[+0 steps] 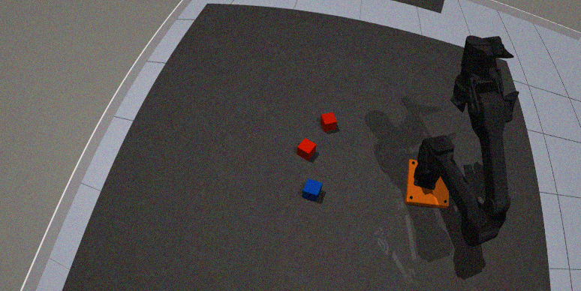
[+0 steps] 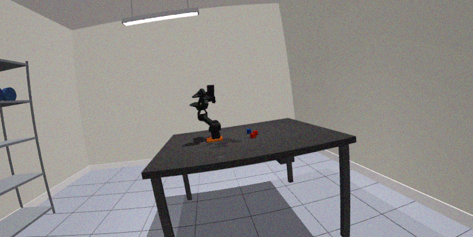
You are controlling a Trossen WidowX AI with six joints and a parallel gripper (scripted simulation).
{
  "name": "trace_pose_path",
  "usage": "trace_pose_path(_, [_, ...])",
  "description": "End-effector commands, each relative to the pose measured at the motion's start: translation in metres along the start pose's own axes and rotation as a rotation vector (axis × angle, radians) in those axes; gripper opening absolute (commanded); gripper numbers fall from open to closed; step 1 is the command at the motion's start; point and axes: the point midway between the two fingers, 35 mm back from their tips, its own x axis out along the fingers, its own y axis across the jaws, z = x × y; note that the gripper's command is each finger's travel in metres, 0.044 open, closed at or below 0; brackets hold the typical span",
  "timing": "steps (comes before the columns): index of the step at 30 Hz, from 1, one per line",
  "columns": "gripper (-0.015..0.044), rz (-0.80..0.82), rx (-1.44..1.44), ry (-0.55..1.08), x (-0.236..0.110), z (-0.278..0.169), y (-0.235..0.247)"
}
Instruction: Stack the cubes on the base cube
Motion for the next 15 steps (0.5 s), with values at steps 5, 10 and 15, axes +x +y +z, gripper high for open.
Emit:
trace_pose_path(5, [0.0269, -0.084, -0.021, -0.134, -0.002, 0.025, -0.029])
trace_pose_path(10, [0.0265, -0.183, -0.056, -0.334, -0.014, 0.064, -0.066])
trace_pose_path(15, [0.0265, -0.254, -0.098, -0.539, -0.037, 0.104, -0.095])
